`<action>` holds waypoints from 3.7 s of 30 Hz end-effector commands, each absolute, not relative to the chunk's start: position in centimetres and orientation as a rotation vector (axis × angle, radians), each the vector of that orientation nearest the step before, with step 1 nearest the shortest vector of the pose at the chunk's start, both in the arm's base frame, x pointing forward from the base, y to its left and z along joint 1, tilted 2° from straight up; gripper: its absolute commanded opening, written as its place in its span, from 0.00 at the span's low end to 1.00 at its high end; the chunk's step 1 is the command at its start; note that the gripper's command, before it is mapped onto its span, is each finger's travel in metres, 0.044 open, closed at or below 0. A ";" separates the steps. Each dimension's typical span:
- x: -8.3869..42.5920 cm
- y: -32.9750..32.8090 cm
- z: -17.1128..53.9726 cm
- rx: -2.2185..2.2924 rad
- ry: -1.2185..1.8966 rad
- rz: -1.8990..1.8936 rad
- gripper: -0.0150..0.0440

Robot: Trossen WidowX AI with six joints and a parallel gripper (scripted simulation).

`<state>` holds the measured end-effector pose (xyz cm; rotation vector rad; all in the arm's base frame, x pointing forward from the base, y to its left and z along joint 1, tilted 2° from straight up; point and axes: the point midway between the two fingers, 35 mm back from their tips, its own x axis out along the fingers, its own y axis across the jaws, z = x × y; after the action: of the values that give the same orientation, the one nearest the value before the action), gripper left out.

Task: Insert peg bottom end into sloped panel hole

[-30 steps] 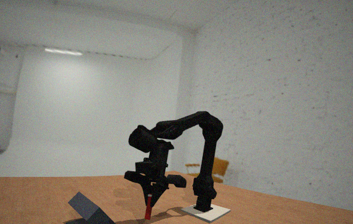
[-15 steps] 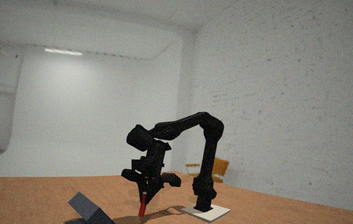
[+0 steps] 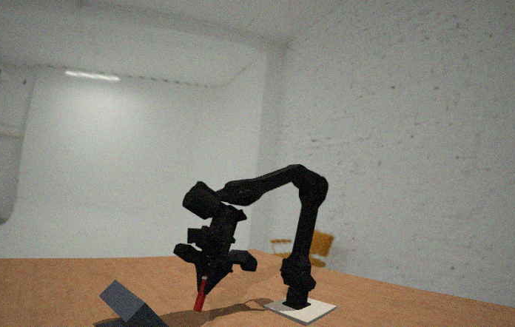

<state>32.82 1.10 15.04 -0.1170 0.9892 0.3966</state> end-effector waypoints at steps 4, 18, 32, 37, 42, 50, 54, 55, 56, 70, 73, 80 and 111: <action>32.9 0.3 15.1 -0.112 0.959 0.389 0.25; 33.0 -1.5 15.4 -0.102 0.900 0.358 0.25; 33.1 -3.4 15.7 -0.097 0.842 0.325 0.25; 33.0 -4.1 15.8 -0.097 0.821 0.313 0.25; 33.0 -4.7 16.0 -0.097 0.801 0.300 0.25; 32.9 -5.8 16.2 -0.100 0.768 0.280 0.25; 32.8 -6.3 16.3 -0.101 0.752 0.269 0.25; 32.8 -6.5 16.3 -0.102 0.748 0.266 0.25; 32.8 -6.6 16.3 -0.102 0.744 0.264 0.25; 32.7 -8.0 16.5 -0.110 0.702 0.235 0.25; 33.1 -8.1 16.3 -0.111 0.698 0.232 0.25; 34.0 -8.3 15.7 -0.114 0.688 0.225 0.25; 36.7 -8.6 13.5 -0.120 0.651 0.203 0.25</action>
<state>36.56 -8.60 13.63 -0.1229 0.6513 0.2078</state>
